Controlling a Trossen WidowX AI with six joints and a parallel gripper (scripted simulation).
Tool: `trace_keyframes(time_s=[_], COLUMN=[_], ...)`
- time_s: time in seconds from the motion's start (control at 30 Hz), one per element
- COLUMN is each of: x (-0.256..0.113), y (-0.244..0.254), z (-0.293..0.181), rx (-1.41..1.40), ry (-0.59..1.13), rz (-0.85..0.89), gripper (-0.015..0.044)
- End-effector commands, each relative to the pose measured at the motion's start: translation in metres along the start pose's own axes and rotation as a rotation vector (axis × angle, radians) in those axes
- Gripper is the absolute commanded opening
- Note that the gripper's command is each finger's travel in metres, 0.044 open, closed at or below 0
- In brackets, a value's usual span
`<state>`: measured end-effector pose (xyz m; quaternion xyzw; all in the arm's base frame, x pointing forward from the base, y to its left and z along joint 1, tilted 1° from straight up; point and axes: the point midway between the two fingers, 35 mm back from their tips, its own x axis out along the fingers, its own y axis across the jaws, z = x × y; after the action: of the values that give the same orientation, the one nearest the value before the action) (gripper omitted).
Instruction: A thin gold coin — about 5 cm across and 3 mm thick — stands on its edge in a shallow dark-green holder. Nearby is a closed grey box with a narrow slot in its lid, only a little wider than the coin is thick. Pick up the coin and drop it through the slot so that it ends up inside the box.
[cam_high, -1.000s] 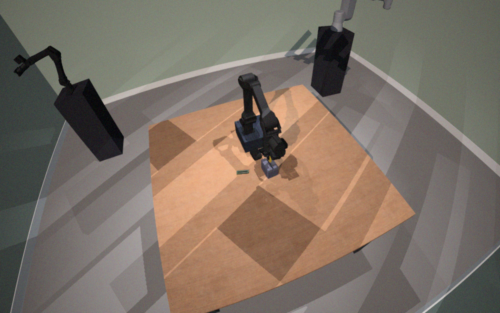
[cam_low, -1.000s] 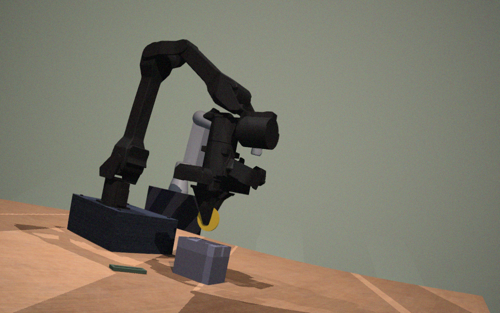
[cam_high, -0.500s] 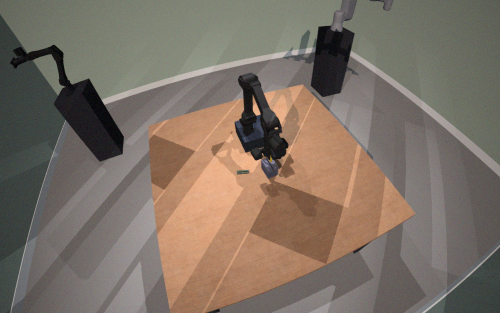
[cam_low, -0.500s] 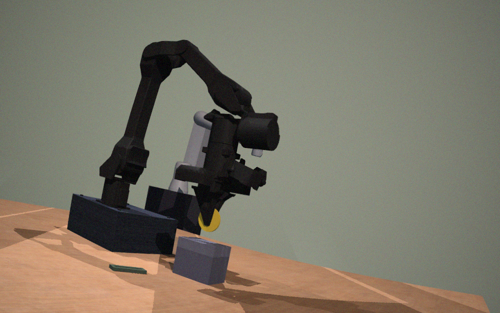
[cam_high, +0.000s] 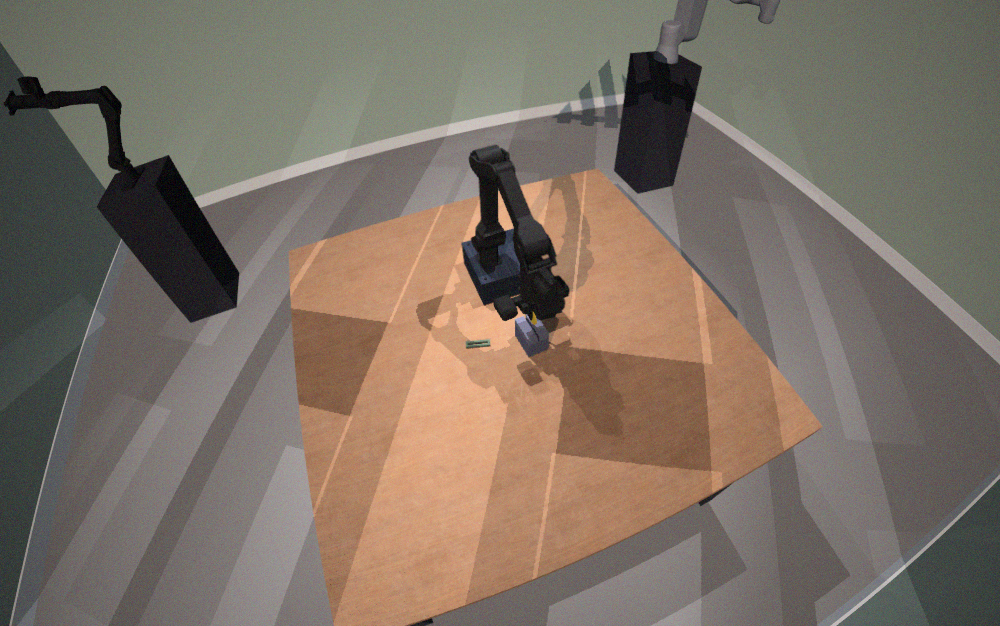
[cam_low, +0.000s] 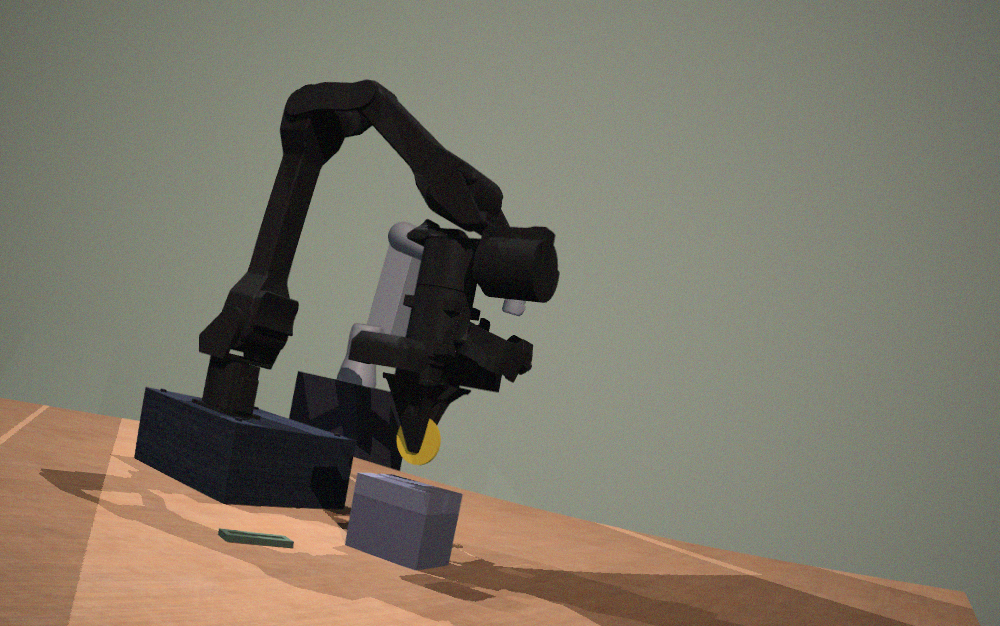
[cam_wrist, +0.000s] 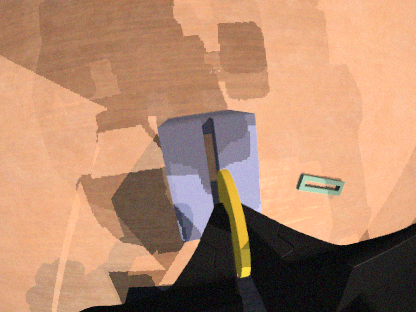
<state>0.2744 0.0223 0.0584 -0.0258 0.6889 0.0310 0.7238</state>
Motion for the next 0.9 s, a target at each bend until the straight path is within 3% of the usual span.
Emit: trace_keyframes(time_s=[0.0,0.87], x=[0.003,0.0121], y=[0.0009,0.0006], z=[-0.0002,-0.0005], rx=[-0.002,-0.001], ry=[0.002,0.002], rz=[0.0,0.0], gripper=[0.0,0.0])
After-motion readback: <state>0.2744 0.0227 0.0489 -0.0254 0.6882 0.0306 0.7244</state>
